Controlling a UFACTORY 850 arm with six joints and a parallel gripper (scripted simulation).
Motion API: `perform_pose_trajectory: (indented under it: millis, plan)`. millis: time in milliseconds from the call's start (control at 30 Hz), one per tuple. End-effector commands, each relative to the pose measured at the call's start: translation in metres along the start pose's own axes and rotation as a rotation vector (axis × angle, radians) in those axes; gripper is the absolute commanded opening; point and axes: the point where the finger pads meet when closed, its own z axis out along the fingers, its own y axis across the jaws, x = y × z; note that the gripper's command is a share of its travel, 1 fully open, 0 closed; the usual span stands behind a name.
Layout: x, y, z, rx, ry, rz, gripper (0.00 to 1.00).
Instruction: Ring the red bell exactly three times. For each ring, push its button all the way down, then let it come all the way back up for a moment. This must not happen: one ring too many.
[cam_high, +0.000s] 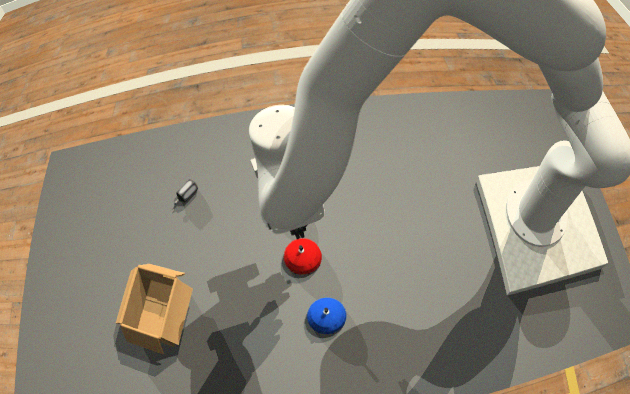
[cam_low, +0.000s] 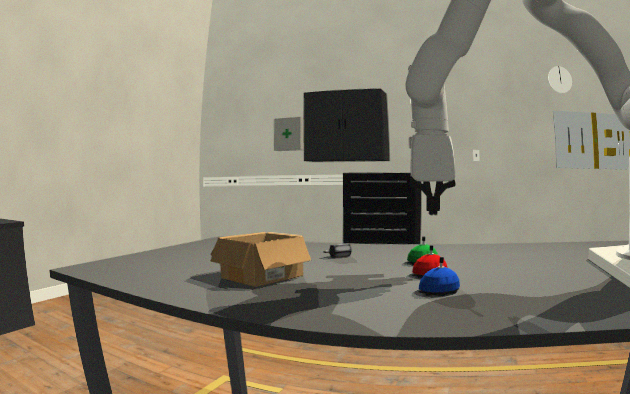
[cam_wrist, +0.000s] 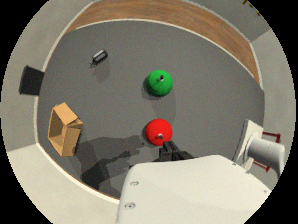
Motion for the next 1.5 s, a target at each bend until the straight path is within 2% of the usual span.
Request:
perform_pose_trajectory:
  millis: [0,833,1467]
  plan:
    - [0.000,-0.001,-0.001,0.002,0.001,0.000,0.00]
    - [0.000,-0.001,0.001,0.002,0.001,0.000,0.00]
    - [0.000,-0.001,0.023,0.001,0.002,0.000,0.00]
